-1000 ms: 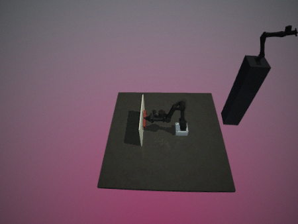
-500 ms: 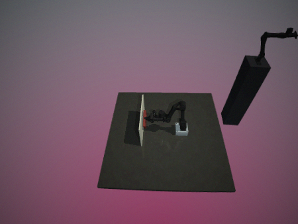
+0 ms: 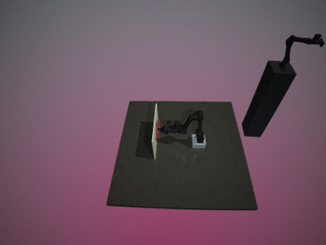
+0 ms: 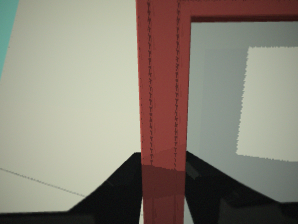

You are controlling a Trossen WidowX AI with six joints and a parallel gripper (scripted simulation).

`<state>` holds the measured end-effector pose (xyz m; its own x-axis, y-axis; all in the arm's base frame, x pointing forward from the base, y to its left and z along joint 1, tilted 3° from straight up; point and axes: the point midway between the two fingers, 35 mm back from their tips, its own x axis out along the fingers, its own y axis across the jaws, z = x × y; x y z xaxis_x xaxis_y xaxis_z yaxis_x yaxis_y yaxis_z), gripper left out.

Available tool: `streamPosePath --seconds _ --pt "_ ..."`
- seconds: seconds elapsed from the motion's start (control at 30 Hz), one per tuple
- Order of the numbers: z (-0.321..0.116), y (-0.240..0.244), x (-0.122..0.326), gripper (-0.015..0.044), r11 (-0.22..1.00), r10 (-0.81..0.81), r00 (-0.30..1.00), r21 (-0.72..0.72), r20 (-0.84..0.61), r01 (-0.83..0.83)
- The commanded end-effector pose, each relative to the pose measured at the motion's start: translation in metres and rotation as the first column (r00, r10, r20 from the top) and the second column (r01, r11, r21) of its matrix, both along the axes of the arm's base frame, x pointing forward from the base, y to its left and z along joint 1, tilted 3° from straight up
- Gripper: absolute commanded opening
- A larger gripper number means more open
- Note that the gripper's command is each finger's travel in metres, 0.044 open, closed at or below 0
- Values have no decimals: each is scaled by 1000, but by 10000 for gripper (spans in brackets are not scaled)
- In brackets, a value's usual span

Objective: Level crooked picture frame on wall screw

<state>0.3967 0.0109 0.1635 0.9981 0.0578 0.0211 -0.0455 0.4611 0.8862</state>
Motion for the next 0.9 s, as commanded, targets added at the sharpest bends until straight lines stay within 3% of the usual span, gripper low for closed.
streamPosePath --seconds 0.0,0.87 --pt "2 0 0 0 1000 2 1000 4 9 -2" --pt "5 -1 0 0 1000 2 1000 4 9 -2"
